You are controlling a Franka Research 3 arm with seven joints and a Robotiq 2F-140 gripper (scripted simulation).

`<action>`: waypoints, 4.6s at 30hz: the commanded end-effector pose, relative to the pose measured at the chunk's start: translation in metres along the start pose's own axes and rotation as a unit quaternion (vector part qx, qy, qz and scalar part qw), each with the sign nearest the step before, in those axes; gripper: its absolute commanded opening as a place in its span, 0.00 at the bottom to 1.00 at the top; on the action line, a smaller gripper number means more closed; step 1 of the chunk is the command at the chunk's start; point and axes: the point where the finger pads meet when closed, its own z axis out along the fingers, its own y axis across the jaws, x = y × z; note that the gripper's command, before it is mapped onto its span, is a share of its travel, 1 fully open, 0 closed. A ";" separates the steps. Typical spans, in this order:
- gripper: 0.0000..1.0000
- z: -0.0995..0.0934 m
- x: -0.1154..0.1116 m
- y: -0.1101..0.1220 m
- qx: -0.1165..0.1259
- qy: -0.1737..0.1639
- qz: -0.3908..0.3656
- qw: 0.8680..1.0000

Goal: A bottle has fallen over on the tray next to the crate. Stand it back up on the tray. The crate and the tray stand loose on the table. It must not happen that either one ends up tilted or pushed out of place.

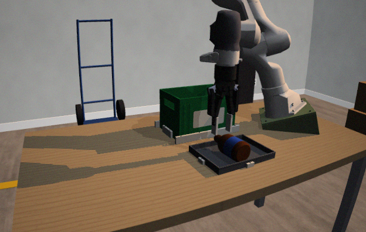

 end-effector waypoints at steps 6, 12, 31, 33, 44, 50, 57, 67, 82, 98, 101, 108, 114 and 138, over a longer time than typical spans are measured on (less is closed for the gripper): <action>0.38 0.001 0.001 0.000 0.001 0.000 0.003 1.000; 0.38 0.001 0.001 0.000 0.001 0.000 0.003 1.000; 0.38 0.001 0.001 0.000 0.001 0.000 0.003 1.000; 0.38 0.001 0.001 0.000 0.001 0.000 0.003 1.000; 0.38 0.001 0.001 0.000 0.001 0.000 0.003 1.000; 0.38 0.001 0.001 0.000 0.001 0.000 0.003 1.000; 0.38 0.001 0.001 0.000 0.001 0.000 0.003 1.000; 0.38 0.001 0.001 0.000 0.001 0.000 0.003 1.000; 0.38 0.001 0.001 0.000 0.001 0.000 0.003 1.000; 0.38 0.004 0.001 0.000 0.001 0.000 0.003 1.000; 0.38 0.005 0.001 0.000 0.001 0.000 0.003 1.000; 0.38 0.012 0.001 0.000 0.001 0.000 0.003 1.000; 0.38 0.020 0.001 0.000 0.001 0.000 0.003 1.000; 0.38 0.041 0.001 0.000 0.001 0.000 0.003 1.000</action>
